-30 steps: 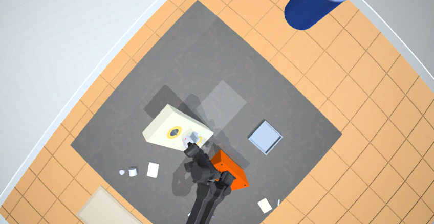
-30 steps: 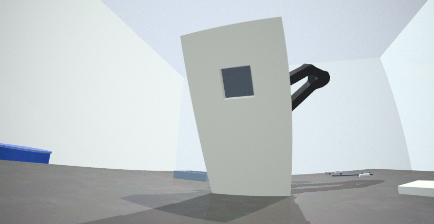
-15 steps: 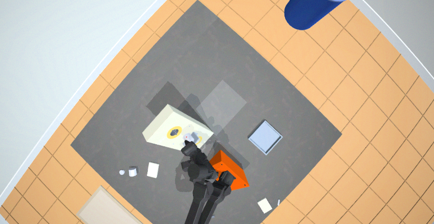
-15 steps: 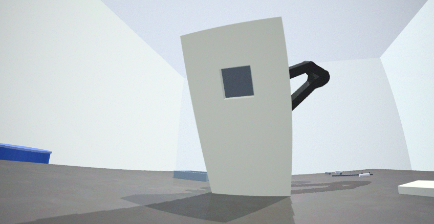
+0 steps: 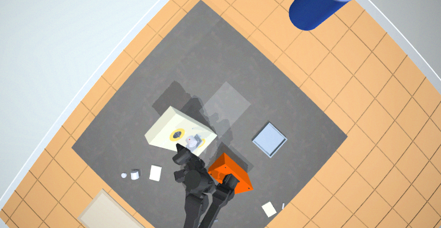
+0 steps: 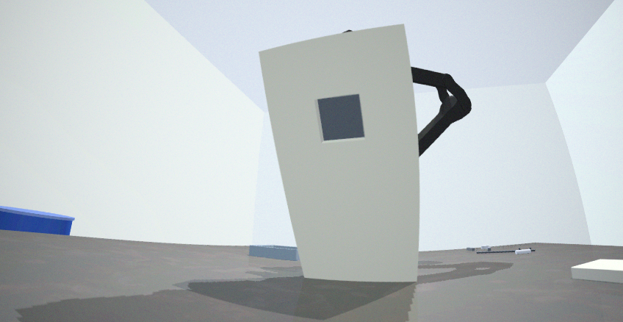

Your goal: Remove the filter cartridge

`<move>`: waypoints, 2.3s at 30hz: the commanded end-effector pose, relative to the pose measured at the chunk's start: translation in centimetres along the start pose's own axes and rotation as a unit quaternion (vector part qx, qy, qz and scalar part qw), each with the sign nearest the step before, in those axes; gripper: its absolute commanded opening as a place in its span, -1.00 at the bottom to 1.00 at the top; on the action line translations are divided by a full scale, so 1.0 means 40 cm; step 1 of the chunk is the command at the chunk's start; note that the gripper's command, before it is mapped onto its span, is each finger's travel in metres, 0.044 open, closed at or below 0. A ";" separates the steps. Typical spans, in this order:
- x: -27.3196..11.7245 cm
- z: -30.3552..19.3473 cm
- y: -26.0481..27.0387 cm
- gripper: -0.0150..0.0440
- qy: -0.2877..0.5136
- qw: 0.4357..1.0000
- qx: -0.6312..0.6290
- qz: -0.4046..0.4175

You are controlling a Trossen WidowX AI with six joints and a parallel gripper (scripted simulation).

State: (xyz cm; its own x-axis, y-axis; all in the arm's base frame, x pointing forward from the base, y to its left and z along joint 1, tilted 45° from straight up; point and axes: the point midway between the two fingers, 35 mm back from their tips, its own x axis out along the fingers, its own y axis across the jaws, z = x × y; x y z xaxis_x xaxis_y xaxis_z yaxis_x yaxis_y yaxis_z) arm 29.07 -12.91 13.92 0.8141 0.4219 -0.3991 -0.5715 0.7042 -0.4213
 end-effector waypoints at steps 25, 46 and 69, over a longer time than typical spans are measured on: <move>0.097 -0.066 0.282 0.54 0.169 0.766 0.604 0.140; 0.176 -0.072 0.318 0.54 0.168 0.766 0.604 0.140; 0.193 -0.068 0.319 -0.04 0.163 0.770 0.601 0.140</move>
State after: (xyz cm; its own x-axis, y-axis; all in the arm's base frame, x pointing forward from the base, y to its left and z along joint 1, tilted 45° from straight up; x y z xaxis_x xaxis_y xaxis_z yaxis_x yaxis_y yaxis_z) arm 27.78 -2.24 3.19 0.4952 0.6243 -0.6041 -0.0507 0.7150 0.6973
